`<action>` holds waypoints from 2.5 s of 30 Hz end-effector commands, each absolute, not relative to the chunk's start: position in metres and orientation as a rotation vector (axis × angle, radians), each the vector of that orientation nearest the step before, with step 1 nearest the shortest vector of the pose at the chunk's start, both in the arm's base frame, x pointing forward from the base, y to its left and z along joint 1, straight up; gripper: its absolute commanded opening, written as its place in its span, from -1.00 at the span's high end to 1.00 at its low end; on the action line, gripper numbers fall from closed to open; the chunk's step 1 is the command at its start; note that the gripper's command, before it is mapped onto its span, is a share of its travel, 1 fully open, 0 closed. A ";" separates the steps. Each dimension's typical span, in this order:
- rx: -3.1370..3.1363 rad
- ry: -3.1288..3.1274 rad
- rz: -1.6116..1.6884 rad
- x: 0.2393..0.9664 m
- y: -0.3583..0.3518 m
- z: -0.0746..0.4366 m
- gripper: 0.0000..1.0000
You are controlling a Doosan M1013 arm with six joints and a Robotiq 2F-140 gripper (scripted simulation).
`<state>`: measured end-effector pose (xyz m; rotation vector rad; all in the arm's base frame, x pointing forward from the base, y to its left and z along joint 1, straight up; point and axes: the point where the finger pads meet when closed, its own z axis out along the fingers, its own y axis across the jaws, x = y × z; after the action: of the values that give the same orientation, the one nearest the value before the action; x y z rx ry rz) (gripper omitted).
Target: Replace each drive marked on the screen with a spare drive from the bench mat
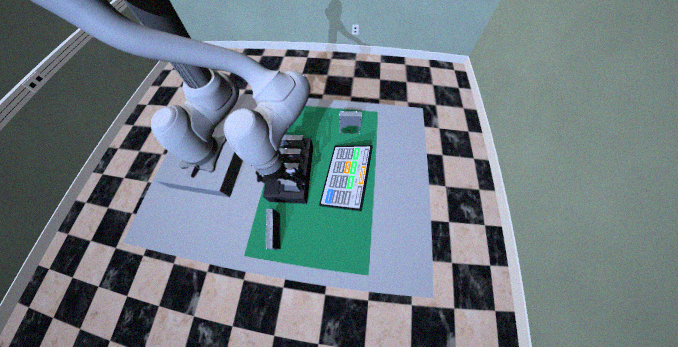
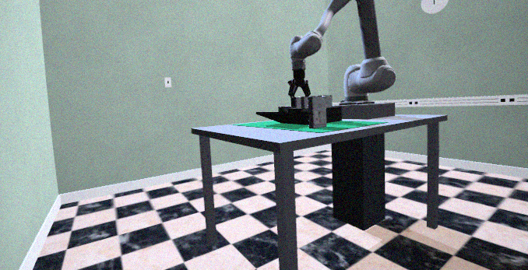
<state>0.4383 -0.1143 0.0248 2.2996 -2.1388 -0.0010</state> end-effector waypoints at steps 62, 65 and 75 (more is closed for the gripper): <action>2.300 -2.139 0.000 0.439 -0.114 0.140 0.80; 2.300 -2.139 0.000 0.439 -0.114 0.140 0.80; 2.300 -2.139 0.000 0.439 -0.114 0.140 0.80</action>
<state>0.4384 -0.1143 0.1393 2.2996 -2.1389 -0.0007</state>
